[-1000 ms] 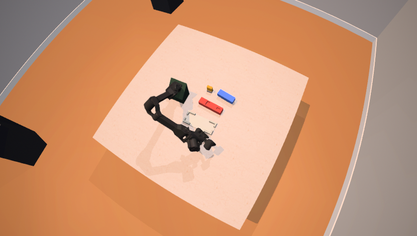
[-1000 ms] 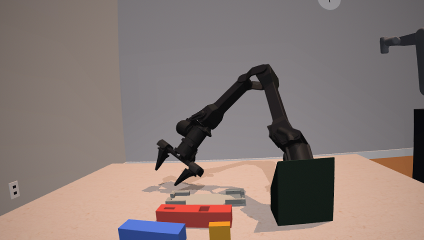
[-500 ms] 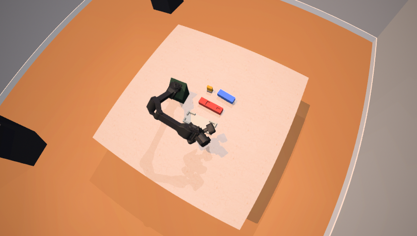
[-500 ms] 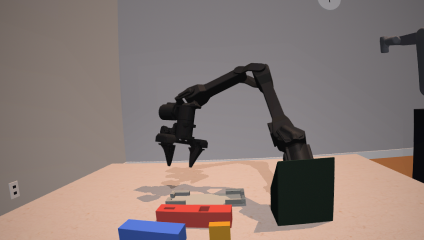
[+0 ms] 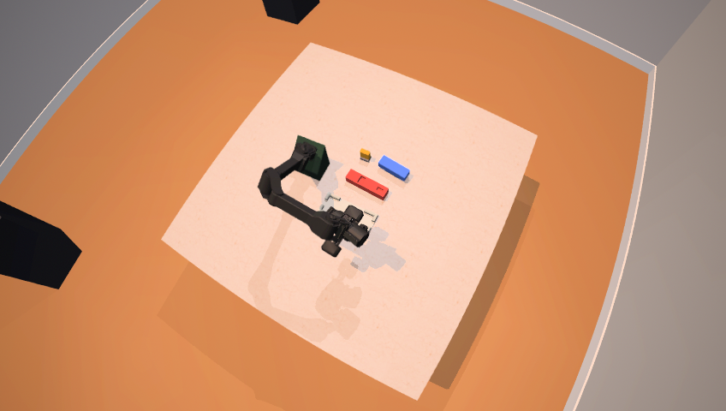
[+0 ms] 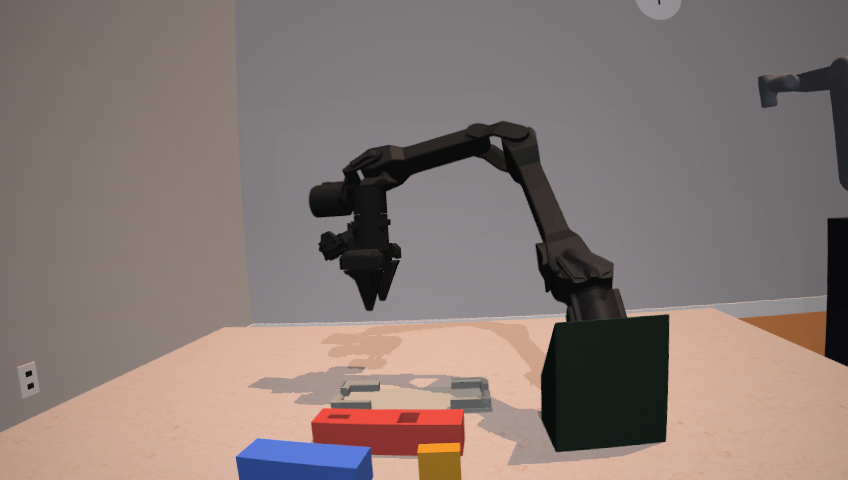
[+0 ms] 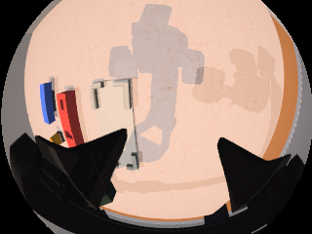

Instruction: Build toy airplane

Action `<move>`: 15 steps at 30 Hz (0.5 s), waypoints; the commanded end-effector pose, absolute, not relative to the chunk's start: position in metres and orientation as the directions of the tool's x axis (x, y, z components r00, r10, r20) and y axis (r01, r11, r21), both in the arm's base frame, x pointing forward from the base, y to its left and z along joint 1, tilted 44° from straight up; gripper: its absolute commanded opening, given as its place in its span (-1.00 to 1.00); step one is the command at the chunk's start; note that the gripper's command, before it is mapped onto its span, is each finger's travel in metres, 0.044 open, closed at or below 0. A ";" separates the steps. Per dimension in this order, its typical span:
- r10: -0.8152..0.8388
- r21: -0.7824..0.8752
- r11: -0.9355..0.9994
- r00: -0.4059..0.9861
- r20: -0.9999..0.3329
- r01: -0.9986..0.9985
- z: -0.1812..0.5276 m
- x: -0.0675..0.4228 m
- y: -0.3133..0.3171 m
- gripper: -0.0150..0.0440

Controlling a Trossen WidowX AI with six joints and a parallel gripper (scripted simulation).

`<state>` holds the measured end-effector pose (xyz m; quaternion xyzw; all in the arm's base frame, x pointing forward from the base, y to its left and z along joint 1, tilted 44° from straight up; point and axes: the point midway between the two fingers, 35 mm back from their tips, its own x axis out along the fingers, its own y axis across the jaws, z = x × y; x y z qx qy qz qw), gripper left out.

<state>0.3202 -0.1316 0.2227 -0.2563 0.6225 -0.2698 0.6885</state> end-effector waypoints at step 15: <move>-0.680 -0.680 0.733 0.072 -0.730 0.032 0.039 0.271 0.048 1.00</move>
